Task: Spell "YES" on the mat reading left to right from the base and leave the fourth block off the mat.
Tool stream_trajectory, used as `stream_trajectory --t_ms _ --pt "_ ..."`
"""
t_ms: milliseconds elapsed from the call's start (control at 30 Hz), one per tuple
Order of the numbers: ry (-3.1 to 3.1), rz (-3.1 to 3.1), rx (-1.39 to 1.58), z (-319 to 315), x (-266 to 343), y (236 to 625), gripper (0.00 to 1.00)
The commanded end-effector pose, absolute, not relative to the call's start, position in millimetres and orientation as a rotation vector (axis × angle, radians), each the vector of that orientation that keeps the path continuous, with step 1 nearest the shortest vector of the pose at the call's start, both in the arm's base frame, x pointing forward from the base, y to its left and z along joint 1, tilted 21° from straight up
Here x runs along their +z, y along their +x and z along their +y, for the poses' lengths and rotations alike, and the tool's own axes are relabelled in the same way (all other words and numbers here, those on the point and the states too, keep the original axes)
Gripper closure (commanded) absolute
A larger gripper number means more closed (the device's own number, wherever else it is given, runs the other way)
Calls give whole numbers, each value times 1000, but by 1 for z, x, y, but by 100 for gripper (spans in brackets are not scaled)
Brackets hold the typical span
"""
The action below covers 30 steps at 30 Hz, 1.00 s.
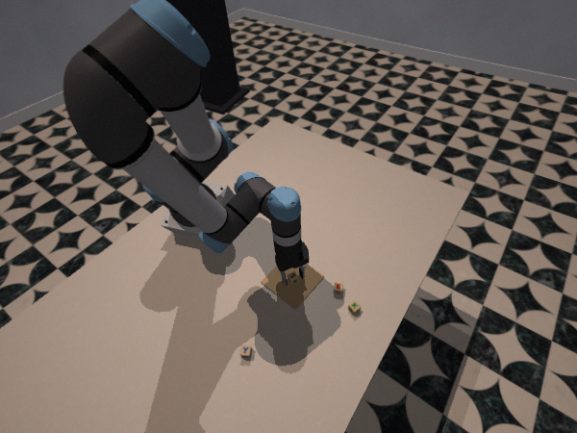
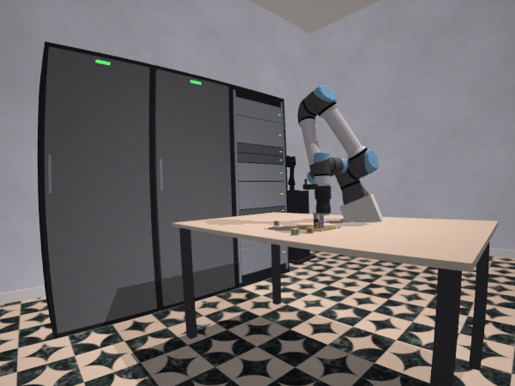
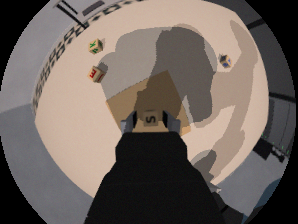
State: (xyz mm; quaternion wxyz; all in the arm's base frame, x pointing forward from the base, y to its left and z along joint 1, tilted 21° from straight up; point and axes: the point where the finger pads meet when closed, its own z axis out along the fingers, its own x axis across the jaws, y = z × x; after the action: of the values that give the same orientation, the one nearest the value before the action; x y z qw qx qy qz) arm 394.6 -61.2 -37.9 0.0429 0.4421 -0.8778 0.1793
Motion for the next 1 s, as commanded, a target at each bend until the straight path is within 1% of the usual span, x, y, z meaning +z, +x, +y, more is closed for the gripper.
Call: stream_trajectory --t_ms 0,567,600,967 --pt "1353 -2684 546 -61 -39 394 0" --pt "1353 -2684 546 -61 -39 394 0" --pt "1353 -2684 546 -61 -39 394 21" --pt "1353 -2684 546 -61 -39 394 21"
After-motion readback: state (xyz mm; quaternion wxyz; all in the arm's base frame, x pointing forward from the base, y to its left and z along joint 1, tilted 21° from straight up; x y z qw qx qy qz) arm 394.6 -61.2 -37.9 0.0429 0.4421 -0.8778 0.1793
